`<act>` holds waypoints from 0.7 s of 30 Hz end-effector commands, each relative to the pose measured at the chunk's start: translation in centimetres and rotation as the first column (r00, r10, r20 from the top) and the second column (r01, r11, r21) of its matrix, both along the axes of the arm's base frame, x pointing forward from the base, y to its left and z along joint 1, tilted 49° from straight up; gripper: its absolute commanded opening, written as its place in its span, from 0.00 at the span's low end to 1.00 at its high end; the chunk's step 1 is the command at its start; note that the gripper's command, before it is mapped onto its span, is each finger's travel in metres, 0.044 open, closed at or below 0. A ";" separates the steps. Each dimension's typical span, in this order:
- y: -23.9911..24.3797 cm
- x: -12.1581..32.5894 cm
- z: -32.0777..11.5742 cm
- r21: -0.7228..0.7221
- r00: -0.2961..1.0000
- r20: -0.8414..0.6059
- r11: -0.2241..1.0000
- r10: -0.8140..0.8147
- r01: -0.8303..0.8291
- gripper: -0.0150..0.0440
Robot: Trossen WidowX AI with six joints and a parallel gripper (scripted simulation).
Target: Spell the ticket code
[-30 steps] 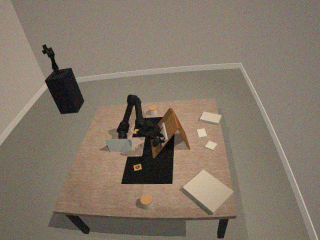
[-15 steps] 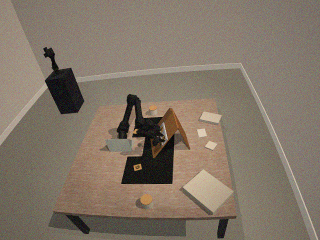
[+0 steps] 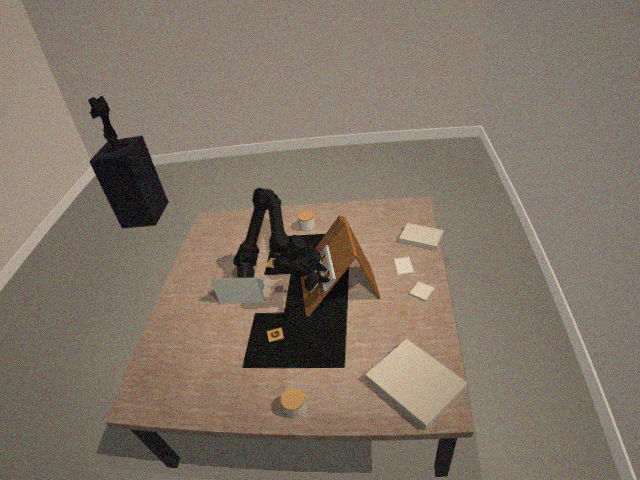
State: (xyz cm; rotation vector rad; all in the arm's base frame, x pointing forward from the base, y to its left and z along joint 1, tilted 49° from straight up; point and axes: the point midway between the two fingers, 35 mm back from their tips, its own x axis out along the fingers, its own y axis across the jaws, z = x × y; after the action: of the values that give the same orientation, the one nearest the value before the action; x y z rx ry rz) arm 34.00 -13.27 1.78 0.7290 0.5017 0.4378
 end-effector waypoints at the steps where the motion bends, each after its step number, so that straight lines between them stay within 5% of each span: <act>1: 0.1 -0.1 0.2 -0.001 1.000 -0.002 1.000 -0.004 0.004 0.25; 21: 0.9 -0.3 1.0 0.000 1.000 -0.003 1.000 -0.004 0.004 0.25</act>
State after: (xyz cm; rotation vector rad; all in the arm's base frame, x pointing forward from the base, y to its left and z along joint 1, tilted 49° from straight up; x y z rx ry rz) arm 33.77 -12.46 2.63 0.7297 0.5020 0.4379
